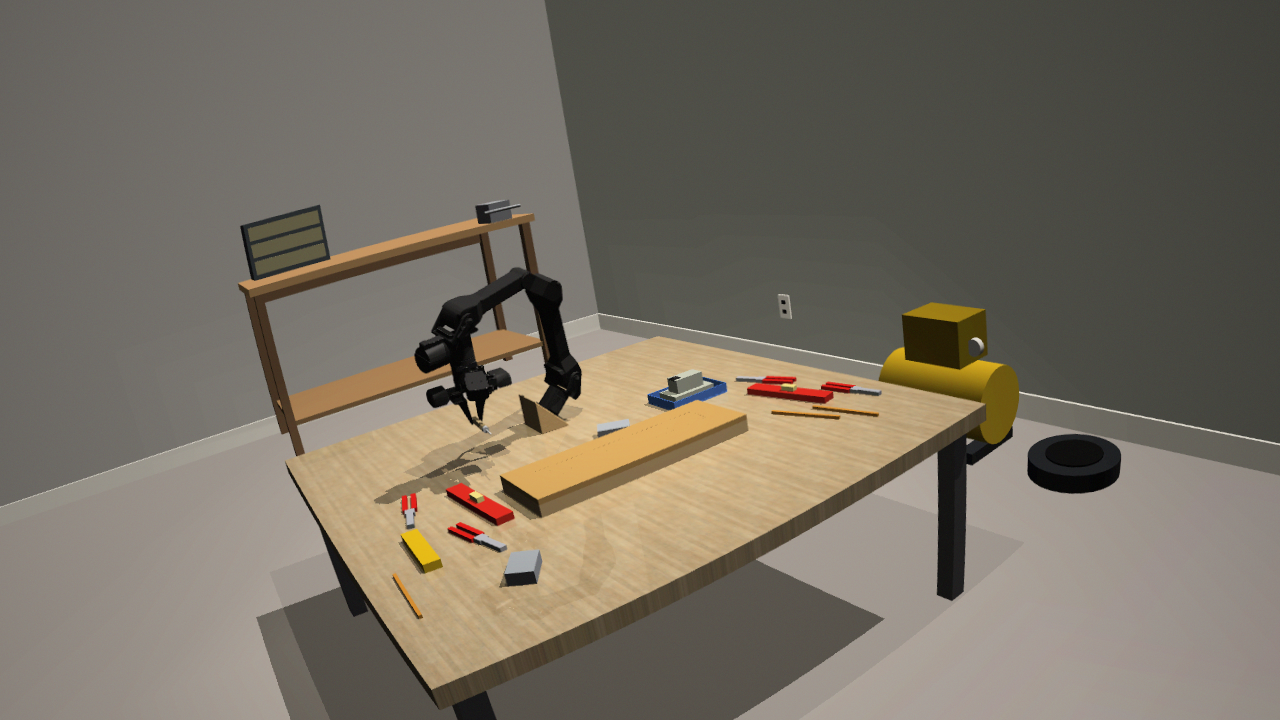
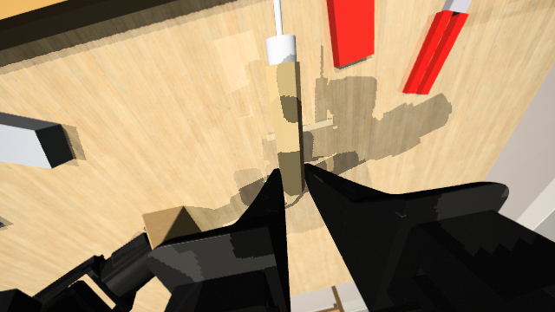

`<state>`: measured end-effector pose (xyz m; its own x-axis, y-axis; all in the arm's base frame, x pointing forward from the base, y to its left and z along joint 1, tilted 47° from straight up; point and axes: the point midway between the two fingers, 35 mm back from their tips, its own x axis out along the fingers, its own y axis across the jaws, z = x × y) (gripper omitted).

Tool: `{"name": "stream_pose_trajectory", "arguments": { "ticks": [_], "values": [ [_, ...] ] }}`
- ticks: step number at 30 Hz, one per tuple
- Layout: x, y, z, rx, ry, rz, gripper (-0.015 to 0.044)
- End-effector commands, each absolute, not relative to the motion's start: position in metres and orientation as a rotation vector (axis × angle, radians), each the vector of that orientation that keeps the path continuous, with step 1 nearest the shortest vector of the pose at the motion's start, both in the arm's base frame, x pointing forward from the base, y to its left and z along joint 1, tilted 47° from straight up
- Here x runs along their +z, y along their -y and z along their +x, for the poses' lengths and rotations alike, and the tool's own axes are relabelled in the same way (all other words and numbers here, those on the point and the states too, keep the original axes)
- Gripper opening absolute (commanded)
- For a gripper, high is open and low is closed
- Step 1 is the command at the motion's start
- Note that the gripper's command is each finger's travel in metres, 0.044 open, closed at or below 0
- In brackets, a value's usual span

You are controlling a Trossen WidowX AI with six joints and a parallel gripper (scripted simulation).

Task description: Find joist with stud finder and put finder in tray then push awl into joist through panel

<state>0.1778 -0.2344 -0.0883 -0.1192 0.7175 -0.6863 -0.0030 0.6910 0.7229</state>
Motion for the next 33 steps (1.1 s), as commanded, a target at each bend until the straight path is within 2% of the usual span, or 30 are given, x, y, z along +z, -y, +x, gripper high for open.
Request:
{"name": "stream_pose_trajectory", "arguments": {
  "ticks": [1,18,33],
  "values": [
    [-0.083,0.241,0.179,0.676,-1.578,0.580,0.0000],
    [-0.125,0.279,0.231,0.637,-1.094,0.023,0.0000],
    [-0.121,0.319,0.275,0.563,-0.674,-0.630,0.0000]
  ]
}}
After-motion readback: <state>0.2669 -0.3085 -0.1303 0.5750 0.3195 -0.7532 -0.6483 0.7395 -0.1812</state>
